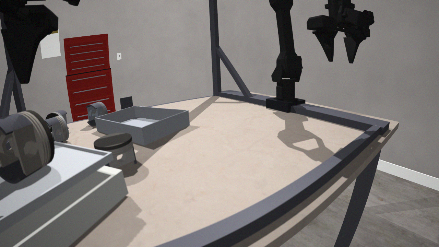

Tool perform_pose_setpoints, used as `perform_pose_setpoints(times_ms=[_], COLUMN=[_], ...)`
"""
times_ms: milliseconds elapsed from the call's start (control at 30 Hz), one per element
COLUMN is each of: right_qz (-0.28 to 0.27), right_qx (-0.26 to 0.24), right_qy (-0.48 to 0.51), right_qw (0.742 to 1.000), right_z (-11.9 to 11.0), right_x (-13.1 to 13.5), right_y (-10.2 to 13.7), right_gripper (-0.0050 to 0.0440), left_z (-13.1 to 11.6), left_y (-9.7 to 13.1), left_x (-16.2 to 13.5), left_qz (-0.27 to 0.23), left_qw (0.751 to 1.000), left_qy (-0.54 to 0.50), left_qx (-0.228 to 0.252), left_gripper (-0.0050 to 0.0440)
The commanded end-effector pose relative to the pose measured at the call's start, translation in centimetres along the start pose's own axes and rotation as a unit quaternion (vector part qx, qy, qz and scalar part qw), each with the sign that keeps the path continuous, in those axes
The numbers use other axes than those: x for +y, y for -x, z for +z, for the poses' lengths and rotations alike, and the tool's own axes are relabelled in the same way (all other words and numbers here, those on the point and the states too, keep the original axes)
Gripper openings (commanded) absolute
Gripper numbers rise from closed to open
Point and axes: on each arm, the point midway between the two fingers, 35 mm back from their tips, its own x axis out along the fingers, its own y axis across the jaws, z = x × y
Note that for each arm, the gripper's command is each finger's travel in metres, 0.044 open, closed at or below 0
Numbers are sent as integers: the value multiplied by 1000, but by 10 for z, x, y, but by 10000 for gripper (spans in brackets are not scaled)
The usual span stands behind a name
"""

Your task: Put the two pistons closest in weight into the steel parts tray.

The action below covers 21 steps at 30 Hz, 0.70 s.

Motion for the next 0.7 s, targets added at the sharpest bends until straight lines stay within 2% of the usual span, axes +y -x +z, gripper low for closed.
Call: perform_pose_setpoints(times_ms=[0, 267, 667], right_qz=[-9, -15, -23], right_qx=[-6, 11, 32], right_qy=[39, 144, 272], right_qw=[999, 989, 961], right_z=[4, 4, 4], right_x=[-1, -1, -1], right_y=[8, 8, 8], right_gripper=[378, 378, 378], left_z=[4, 4, 4], left_y=[5, 5, 5], left_x=[0, 0, 0], left_qz=[-1, -1, -1], left_qw=[1000, 1000, 1000], left_qy=[-1, -1, -1], left_qx=[-9, -9, -9], left_gripper=[400, 400, 400])
